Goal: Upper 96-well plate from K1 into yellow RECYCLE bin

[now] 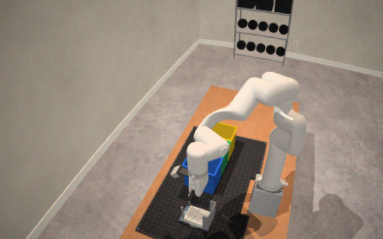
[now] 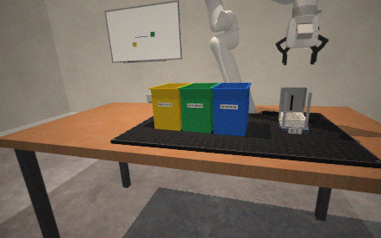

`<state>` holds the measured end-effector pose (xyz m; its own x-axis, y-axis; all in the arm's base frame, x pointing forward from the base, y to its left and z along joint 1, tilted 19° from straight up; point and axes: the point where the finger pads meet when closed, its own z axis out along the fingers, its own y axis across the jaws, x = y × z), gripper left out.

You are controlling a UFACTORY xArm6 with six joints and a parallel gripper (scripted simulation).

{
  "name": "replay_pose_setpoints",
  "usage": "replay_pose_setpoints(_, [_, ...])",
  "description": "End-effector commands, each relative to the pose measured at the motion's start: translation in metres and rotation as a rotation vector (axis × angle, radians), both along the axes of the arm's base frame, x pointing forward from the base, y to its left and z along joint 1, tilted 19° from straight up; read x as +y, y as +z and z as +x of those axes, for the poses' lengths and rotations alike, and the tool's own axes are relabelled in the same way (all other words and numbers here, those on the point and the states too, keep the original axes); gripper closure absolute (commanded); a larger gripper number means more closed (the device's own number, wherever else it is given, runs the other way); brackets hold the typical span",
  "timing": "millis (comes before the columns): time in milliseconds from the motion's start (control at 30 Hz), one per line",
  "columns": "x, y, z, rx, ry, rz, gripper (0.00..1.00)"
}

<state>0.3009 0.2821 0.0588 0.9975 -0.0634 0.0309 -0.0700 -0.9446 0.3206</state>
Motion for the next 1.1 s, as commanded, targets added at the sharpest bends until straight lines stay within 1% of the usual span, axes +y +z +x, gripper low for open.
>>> replay_pose_setpoints(0, [0.002, 0.001, 0.001, -0.003, 0.001, 0.004, 0.0])
replay_pose_setpoints(67, [0.002, 0.001, 0.001, -0.003, 0.001, 0.004, 0.0])
replay_pose_setpoints(300, [-0.002, -0.01, 0.001, -0.003, 0.001, 0.004, 0.0])
replay_pose_setpoints(367, [-0.002, -0.01, 0.001, -0.003, 0.001, 0.004, 0.0])
replay_pose_setpoints(867, [-0.01, -0.033, 0.001, -0.003, 0.001, 0.004, 0.0])
replay_pose_setpoints(933, [-0.01, -0.033, 0.001, -0.003, 0.001, 0.004, 0.0])
replay_pose_setpoints(1067, [-0.012, -0.04, 0.001, -0.003, 0.001, 0.004, 0.0])
